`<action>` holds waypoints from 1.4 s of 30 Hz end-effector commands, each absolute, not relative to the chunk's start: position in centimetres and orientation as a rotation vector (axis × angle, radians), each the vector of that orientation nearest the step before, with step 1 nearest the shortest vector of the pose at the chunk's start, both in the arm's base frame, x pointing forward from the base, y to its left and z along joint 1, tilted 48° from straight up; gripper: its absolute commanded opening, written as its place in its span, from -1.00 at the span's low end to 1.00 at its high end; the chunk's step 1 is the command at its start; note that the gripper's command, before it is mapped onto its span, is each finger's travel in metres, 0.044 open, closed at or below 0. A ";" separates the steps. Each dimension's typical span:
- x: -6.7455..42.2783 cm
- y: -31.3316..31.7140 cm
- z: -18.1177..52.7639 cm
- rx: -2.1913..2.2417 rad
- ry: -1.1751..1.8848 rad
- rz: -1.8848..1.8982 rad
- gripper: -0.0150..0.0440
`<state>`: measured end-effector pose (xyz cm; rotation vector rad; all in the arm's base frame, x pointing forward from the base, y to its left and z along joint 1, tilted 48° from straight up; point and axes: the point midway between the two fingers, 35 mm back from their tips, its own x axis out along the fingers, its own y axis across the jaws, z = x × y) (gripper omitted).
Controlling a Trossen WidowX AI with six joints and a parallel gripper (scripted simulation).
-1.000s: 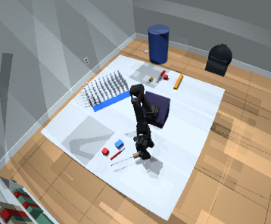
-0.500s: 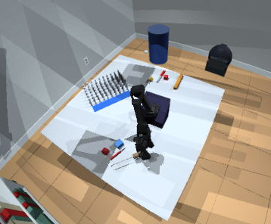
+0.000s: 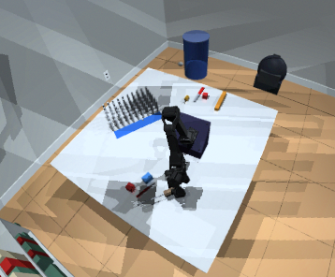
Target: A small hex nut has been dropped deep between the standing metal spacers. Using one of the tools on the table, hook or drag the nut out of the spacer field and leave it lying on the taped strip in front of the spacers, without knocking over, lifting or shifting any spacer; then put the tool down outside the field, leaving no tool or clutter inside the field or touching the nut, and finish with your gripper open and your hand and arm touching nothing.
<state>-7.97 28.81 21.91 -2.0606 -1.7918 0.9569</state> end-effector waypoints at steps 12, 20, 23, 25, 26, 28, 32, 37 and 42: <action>-7.7 29.5 21.0 -2.060 -1.802 0.949 -0.49; -7.5 29.9 20.5 -2.059 -1.804 0.945 -0.49; -7.4 30.0 20.3 -2.059 -1.804 0.943 -0.49; -7.4 30.1 20.2 -2.059 -1.805 0.942 -0.49; -7.3 30.2 20.2 -2.059 -1.805 0.941 -0.49; -7.3 30.3 20.0 -2.059 -1.805 0.940 -0.49; -7.1 30.4 19.8 -2.059 -1.806 0.937 -0.49; -7.1 30.4 20.0 -2.058 -1.798 0.939 -0.14; -7.1 30.4 20.0 -2.058 -1.798 0.939 0.31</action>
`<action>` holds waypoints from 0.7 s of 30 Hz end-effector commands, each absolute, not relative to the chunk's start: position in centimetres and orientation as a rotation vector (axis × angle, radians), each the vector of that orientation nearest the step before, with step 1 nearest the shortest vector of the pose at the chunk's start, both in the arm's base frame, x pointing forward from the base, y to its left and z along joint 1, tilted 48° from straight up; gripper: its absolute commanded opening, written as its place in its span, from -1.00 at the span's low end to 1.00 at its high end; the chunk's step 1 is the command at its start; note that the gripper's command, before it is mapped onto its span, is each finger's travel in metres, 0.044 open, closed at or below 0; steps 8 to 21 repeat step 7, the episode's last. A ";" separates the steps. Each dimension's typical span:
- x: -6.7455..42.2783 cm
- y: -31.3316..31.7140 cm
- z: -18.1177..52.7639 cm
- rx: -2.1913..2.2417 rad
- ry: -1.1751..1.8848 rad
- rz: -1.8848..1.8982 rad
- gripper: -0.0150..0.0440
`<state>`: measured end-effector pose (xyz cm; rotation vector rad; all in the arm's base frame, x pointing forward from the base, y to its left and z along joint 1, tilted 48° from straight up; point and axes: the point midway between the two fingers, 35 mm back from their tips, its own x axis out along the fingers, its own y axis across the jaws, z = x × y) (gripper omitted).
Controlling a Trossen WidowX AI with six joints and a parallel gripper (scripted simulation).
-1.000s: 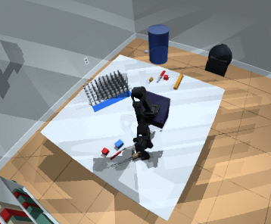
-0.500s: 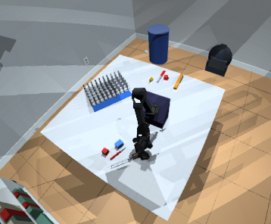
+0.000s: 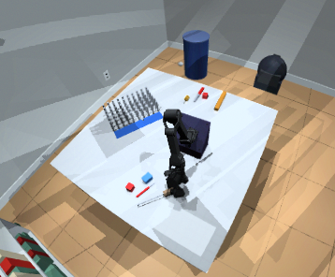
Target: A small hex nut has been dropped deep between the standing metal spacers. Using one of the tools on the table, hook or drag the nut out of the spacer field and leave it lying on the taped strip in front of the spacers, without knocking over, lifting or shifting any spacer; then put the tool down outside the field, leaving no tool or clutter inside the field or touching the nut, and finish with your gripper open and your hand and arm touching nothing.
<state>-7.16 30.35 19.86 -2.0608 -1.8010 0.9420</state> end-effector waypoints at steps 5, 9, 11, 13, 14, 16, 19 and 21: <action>-7.1 30.4 20.0 -2.058 -1.798 0.939 0.75; -7.1 30.4 20.0 -2.058 -1.798 0.939 0.93; -7.1 30.4 20.0 -2.058 -1.798 0.939 0.93; -7.1 30.4 20.0 -2.058 -1.798 0.939 0.93; -7.1 30.4 20.0 -2.058 -1.798 0.939 0.93; -7.1 30.4 20.0 -2.058 -1.798 0.939 0.93; -7.1 30.4 20.0 -2.058 -1.798 0.939 0.93; -7.1 30.4 20.0 -2.058 -1.798 0.939 0.93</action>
